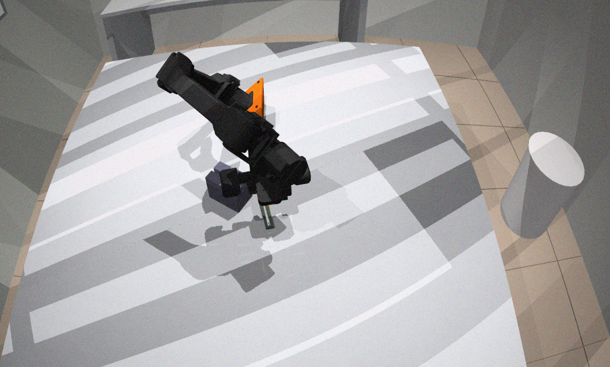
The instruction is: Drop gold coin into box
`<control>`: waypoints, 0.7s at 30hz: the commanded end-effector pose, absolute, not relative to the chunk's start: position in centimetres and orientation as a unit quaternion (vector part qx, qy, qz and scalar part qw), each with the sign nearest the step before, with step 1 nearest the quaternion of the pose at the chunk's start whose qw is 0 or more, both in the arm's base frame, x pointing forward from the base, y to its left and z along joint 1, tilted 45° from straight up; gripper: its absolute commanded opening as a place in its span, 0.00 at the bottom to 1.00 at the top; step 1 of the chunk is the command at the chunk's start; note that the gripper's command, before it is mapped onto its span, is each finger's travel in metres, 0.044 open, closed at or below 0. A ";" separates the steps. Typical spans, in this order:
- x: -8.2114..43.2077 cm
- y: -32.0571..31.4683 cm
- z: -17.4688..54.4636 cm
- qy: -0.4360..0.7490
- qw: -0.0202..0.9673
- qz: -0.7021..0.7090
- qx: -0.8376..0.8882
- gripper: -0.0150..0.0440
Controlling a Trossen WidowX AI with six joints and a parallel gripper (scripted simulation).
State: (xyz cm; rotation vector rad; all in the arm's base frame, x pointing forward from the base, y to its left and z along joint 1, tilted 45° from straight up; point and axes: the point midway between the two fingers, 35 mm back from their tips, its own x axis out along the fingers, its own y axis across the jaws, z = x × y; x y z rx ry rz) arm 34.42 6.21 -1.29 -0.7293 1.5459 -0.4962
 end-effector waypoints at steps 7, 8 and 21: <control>34.4 8.1 0.6 0.674 0.632 -0.216 -0.316 0.25; 34.4 8.3 0.8 0.674 0.632 -0.216 -0.316 0.25; 34.1 9.2 1.8 0.688 0.606 -0.166 -0.362 0.25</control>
